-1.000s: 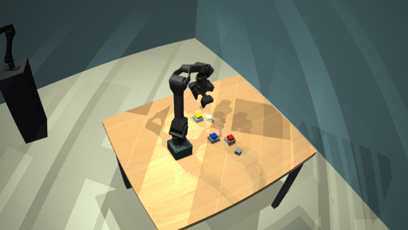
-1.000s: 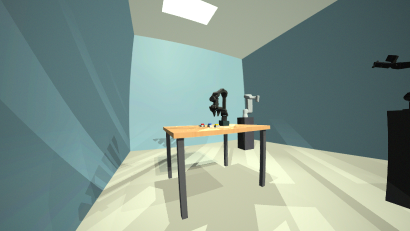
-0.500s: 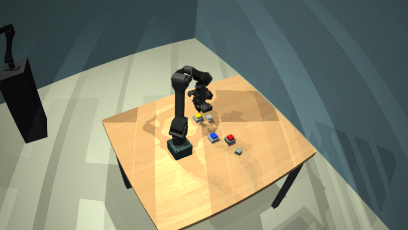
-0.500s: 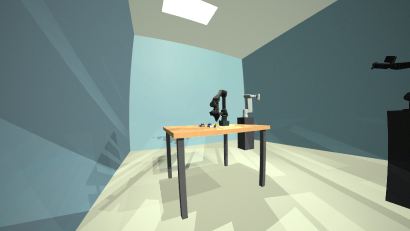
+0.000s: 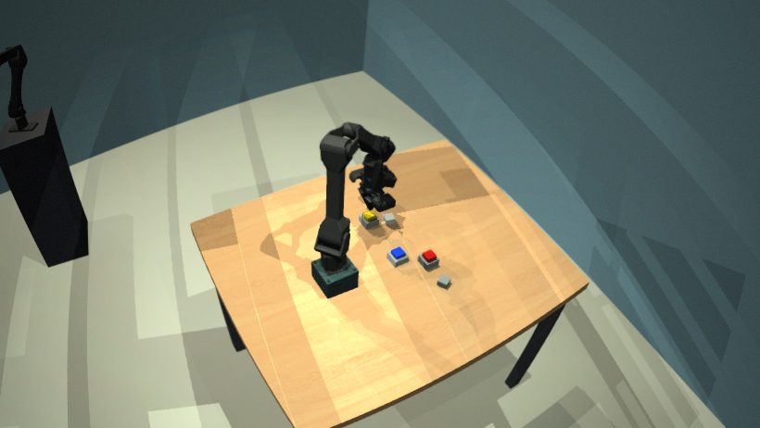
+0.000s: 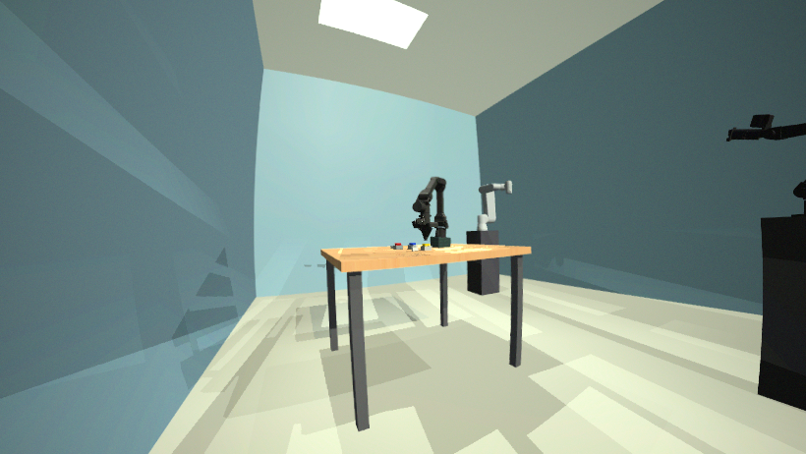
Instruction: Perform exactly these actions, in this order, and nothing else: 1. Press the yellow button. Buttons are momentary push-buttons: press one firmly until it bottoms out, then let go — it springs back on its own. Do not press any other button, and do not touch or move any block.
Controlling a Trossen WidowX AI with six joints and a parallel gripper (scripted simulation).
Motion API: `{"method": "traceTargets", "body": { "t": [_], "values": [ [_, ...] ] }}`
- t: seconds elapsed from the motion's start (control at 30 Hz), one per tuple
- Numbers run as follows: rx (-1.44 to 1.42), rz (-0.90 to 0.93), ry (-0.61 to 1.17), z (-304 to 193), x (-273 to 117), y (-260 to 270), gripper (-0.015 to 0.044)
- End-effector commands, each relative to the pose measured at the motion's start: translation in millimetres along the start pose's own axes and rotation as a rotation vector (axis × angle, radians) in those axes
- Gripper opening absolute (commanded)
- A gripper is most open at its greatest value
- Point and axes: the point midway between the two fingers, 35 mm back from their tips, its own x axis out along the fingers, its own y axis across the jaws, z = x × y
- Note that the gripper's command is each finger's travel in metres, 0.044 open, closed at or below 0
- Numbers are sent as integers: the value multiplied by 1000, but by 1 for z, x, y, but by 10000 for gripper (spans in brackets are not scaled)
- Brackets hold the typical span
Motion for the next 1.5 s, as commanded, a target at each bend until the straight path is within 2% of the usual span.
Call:
{"method": "traceTargets", "body": {
  "t": [0.0, 0.43, 1.03, 1.17, 1.3, 1.47],
  "values": [
    [4, 1, 4, -1, 7, 0, 20],
    [4, 1, 5, -2, 27, 0, 20],
    [4, 1, 5, -2, 28, 0, 20],
    [4, 1, 4, -1, -4, 0, 20],
    [4, 1, 4, -1, -7, 0, 20],
    [4, 3, 3, 11, -37, 17, 151]
  ]
}}
